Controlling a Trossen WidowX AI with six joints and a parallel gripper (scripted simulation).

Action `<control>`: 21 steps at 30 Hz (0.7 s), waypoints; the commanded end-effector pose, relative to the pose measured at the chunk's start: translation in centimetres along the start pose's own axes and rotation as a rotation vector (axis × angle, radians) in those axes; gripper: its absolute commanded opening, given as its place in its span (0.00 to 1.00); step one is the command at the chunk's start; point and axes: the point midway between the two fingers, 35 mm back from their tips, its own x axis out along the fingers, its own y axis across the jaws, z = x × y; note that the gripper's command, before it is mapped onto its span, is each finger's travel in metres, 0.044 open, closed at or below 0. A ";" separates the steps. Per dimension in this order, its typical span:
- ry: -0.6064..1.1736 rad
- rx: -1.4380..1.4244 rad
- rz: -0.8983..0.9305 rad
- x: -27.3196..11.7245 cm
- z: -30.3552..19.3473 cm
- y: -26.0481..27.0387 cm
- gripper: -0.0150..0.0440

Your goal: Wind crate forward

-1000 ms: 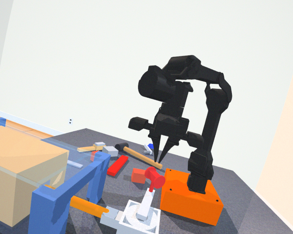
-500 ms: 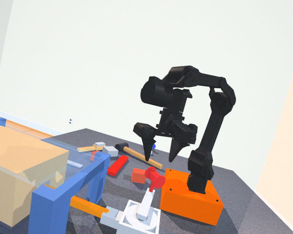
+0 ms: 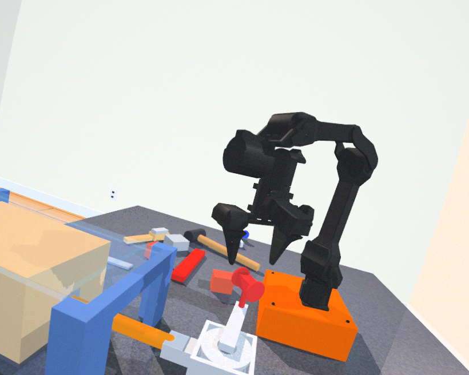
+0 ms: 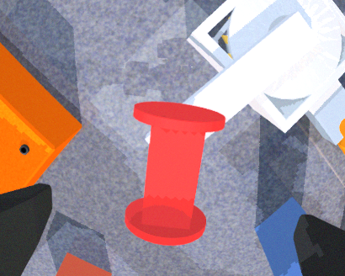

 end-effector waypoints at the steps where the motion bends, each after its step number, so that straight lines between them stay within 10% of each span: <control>1: -0.003 -0.005 0.002 0.7 0.1 0.0 1.00; 21: -0.003 -0.005 0.002 4.0 0.1 -0.2 1.00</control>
